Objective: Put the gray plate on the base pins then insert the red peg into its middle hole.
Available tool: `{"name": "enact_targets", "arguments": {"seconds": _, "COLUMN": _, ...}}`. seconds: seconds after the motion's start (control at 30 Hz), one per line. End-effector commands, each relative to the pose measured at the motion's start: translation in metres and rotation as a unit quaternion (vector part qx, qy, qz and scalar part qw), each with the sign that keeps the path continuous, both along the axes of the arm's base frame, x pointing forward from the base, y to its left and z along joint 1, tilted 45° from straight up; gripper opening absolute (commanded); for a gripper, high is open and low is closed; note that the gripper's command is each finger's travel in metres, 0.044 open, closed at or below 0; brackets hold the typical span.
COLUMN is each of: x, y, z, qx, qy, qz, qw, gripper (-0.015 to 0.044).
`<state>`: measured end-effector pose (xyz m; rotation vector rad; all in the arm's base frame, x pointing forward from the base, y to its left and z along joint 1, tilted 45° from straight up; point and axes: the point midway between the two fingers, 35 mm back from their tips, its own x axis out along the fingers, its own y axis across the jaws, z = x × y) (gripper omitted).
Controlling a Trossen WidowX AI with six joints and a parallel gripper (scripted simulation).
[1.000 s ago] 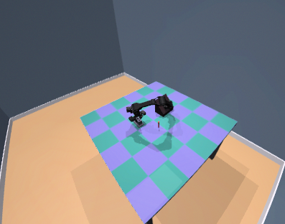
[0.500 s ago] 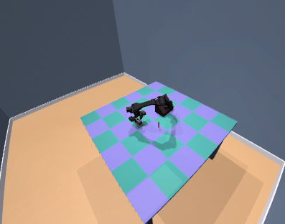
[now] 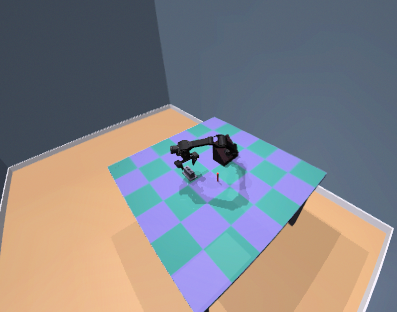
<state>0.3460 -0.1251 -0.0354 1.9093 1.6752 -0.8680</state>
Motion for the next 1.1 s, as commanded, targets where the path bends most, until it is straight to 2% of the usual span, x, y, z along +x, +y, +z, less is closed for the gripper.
{"name": "enact_targets", "arguments": {"seconds": 0.0, "x": -0.007, "y": -0.037, "z": 0.036, "qx": -0.004, "qy": -0.004, "qz": -0.005, "qw": 1.0, "gripper": 0.044}}
{"name": "enact_targets", "arguments": {"seconds": 0.33, "x": -0.006, "y": -0.04, "z": 0.05, "qx": -0.004, "qy": -0.01, "qz": 0.001, "qw": 1.0, "gripper": 0.044}}
{"name": "enact_targets", "arguments": {"seconds": 0.73, "x": -0.069, "y": 0.059, "z": 0.155, "qx": -0.013, "qy": -0.128, "qz": 0.124, "qw": 0.984, "gripper": 0.044}}
{"name": "enact_targets", "arguments": {"seconds": 0.93, "x": -0.113, "y": 0.104, "z": 0.179, "qx": -0.015, "qy": -0.18, "qz": 0.178, "qw": 0.967, "gripper": 0.044}}
{"name": "enact_targets", "arguments": {"seconds": 1.07, "x": -0.111, "y": 0.107, "z": 0.182, "qx": -0.015, "qy": -0.182, "qz": 0.18, "qw": 0.967, "gripper": 0.044}}
